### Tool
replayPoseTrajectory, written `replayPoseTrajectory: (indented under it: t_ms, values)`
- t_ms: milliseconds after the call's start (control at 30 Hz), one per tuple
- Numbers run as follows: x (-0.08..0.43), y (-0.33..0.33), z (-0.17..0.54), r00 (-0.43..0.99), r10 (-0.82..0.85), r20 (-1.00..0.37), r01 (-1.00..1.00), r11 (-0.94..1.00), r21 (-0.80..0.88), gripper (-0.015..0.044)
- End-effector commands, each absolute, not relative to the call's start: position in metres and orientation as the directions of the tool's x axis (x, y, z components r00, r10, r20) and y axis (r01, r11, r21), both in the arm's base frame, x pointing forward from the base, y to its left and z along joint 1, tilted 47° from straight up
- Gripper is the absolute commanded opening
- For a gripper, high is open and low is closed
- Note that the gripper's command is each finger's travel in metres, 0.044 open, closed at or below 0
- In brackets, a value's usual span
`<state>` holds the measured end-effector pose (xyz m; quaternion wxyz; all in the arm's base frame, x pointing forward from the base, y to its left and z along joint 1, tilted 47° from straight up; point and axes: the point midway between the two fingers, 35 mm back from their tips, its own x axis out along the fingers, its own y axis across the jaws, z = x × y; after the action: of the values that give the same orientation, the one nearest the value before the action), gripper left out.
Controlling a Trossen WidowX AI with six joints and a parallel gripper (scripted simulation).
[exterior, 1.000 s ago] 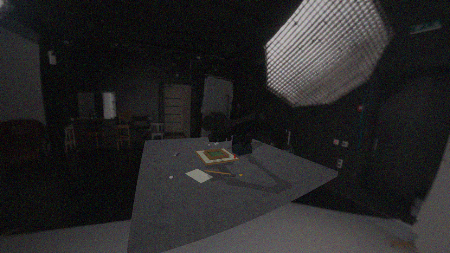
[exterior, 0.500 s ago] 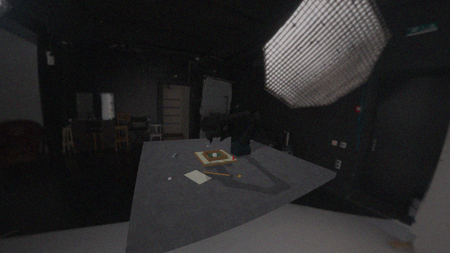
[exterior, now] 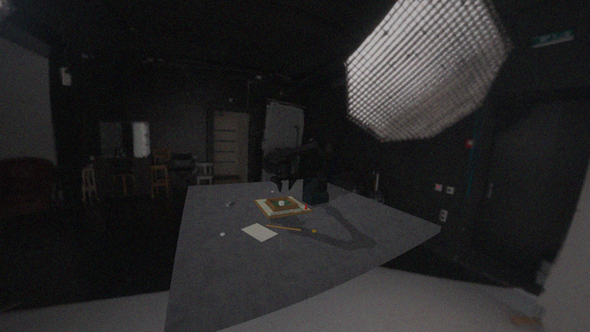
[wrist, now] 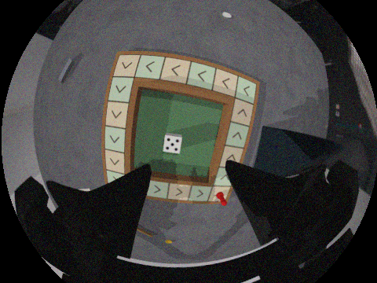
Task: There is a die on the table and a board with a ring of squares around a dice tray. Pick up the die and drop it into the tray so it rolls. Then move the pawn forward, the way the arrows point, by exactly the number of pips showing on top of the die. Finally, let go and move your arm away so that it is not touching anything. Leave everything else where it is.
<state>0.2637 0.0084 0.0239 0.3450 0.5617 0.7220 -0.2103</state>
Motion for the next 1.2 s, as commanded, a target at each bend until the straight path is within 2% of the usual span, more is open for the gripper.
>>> replayPoseTrajectory:
  t_ms: [0, 67, 267, 400, 533, 1167]
  values:
    - [0.245, 0.028, 0.042, -0.129, 0.676, -0.725, 0.796, 0.507, 0.331, 0.0256]
    - [0.233, 0.038, 0.051, -0.126, 0.682, -0.721, 0.65, 0.605, 0.459, 0.0204]
    - [0.196, 0.064, 0.071, -0.119, 0.7, -0.704, 0.061, 0.713, 0.699, 0.02]
    - [0.17, 0.079, 0.079, -0.116, 0.713, -0.692, -0.342, 0.625, 0.702, 0.02]
    - [0.156, 0.089, 0.084, -0.116, 0.721, -0.683, -0.566, 0.517, 0.642, 0.02]
    - [0.155, 0.089, 0.083, -0.116, 0.722, -0.682, -0.595, 0.499, 0.63, 0.02]
